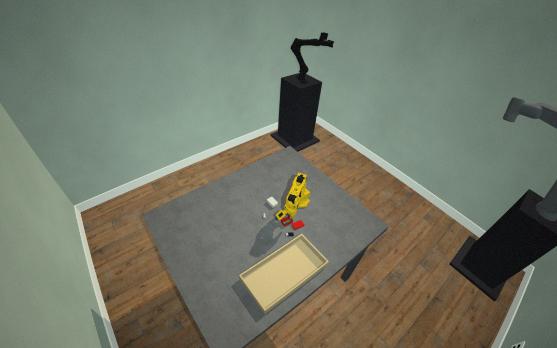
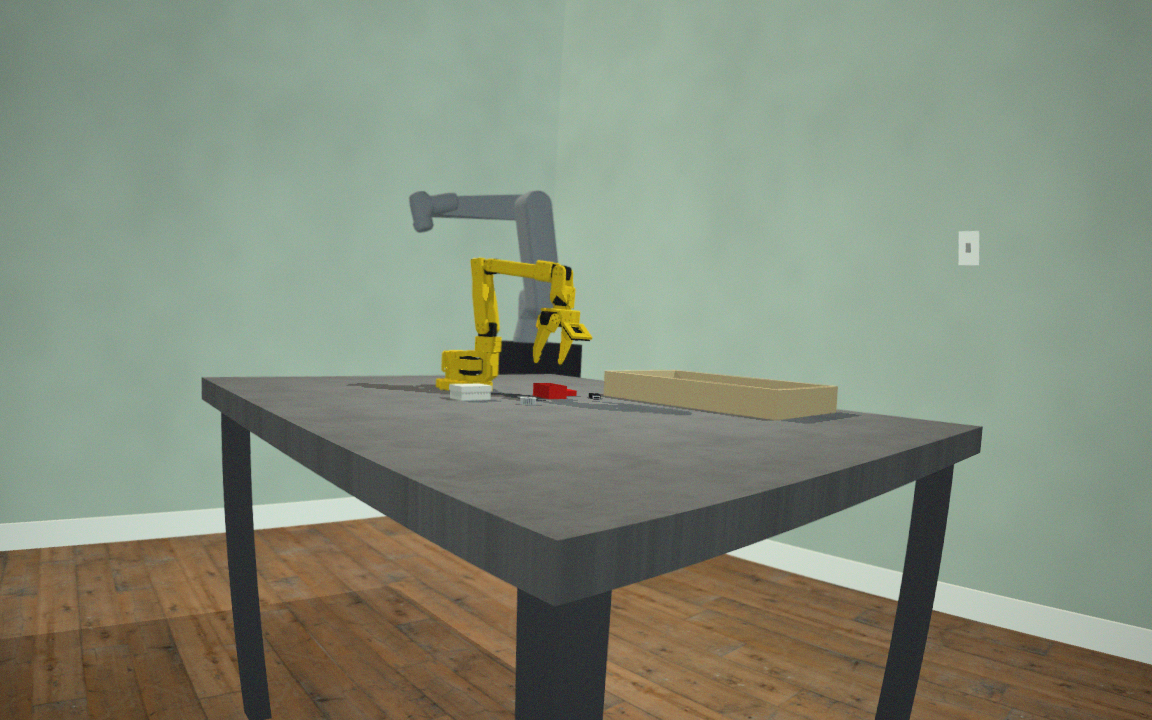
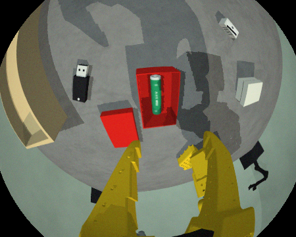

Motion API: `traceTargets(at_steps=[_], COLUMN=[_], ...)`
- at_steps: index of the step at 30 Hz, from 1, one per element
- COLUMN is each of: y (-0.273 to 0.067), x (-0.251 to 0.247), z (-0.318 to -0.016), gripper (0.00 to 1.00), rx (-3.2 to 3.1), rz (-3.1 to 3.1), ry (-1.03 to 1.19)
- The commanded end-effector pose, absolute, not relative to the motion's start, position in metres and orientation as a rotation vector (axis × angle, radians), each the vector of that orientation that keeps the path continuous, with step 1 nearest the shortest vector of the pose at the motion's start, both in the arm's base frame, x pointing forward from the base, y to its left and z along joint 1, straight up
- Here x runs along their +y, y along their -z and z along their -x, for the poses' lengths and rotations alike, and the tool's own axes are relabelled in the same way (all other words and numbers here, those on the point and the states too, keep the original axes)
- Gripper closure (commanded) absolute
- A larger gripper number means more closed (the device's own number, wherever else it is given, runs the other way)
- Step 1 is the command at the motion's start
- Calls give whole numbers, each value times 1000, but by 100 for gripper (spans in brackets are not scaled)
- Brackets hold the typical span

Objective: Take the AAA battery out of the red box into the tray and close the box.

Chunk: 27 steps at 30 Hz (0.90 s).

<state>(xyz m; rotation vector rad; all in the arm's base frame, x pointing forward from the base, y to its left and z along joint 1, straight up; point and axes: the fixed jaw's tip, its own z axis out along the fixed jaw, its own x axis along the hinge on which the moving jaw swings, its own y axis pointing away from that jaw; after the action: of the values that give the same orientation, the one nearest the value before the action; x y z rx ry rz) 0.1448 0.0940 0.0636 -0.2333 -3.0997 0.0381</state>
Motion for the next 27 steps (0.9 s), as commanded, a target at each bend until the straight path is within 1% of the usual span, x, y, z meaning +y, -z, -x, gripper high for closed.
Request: traceTargets(at_steps=[1,27], y=[-69,-71], x=[97,97], z=[-151,-156], gripper=[71,71], rx=[-3131,-3131], rz=[256,256], ry=[0,0])
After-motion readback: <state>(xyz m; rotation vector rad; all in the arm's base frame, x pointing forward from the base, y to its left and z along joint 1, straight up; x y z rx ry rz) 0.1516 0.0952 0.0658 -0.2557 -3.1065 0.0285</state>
